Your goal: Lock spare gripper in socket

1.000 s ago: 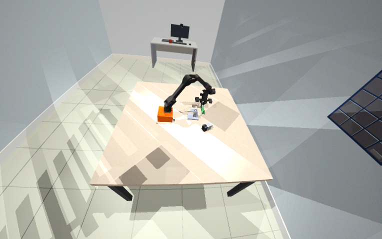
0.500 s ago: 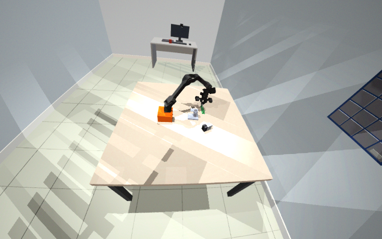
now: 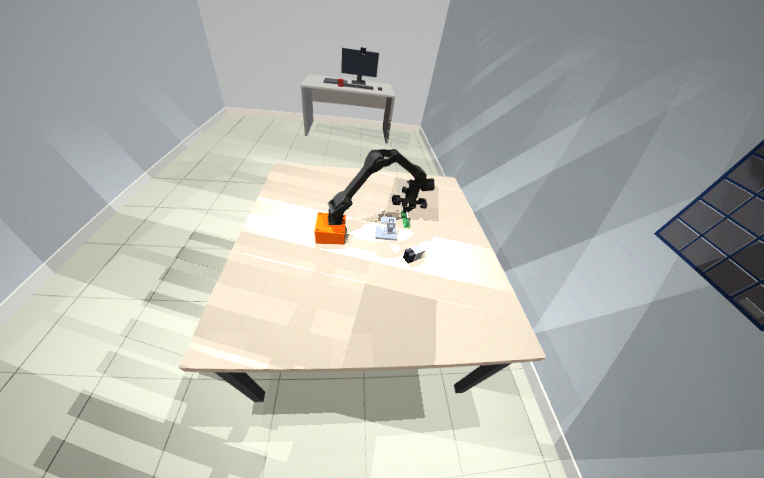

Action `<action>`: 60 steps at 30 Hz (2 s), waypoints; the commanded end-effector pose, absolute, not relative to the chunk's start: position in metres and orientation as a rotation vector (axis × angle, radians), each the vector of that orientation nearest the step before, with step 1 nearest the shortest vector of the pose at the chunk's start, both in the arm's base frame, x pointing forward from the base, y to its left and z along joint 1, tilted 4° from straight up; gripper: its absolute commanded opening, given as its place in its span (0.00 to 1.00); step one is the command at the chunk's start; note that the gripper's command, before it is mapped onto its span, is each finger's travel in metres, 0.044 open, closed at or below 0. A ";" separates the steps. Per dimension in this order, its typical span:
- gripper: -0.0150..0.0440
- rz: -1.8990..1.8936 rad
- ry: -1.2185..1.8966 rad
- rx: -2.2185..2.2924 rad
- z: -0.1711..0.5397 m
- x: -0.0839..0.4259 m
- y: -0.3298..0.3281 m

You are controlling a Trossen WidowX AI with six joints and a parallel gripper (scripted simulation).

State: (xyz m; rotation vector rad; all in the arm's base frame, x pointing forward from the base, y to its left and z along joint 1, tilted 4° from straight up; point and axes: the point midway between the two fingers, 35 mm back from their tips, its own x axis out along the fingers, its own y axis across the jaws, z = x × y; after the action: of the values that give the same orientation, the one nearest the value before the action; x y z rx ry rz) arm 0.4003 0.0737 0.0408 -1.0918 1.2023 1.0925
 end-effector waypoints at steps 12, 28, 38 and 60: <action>0.25 1.094 1.196 -1.100 0.047 0.401 0.045; 0.25 1.097 1.202 -1.100 0.024 0.404 0.044; 0.25 1.097 1.203 -1.100 0.015 0.404 0.044; 0.25 1.096 1.204 -1.097 0.015 0.404 0.044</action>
State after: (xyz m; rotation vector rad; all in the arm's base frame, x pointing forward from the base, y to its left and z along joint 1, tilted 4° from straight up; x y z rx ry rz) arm 0.4039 0.0442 0.0154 -1.0973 1.2037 1.0956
